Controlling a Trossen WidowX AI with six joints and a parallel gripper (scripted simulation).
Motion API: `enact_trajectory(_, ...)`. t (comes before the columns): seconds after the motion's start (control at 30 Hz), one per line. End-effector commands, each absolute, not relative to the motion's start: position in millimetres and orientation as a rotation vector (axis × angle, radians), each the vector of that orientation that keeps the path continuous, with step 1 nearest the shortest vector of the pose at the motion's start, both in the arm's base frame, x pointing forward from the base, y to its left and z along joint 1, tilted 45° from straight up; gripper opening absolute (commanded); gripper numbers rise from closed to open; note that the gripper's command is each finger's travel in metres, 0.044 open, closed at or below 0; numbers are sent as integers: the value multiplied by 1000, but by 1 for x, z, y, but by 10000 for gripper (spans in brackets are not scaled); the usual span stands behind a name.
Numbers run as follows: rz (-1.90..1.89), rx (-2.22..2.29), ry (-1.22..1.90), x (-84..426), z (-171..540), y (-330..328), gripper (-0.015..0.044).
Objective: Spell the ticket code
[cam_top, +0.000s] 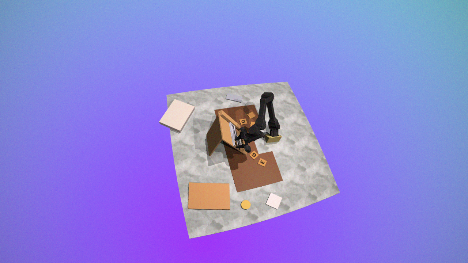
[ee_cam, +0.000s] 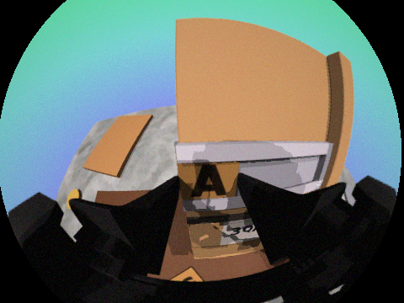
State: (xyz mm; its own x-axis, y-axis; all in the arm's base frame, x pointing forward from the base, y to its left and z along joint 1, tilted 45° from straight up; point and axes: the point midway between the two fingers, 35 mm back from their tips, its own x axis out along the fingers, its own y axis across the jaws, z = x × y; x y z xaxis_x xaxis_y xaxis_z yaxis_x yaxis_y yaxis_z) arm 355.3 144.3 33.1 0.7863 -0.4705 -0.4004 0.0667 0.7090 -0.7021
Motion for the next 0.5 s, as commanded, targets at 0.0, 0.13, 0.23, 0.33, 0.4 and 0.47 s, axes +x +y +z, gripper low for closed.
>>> enact_trajectory(0.0,-315,-727,601,356,35,143,0)
enact_trajectory(0.13,-315,-727,601,355,37,142,0)
enact_trajectory(0.23,-315,-727,602,355,38,141,0)
enact_trajectory(0.33,-315,-727,602,355,40,139,0)
enact_trajectory(0.4,-315,-727,602,355,41,139,0)
enact_trajectory(0.47,-315,-727,602,355,42,138,0)
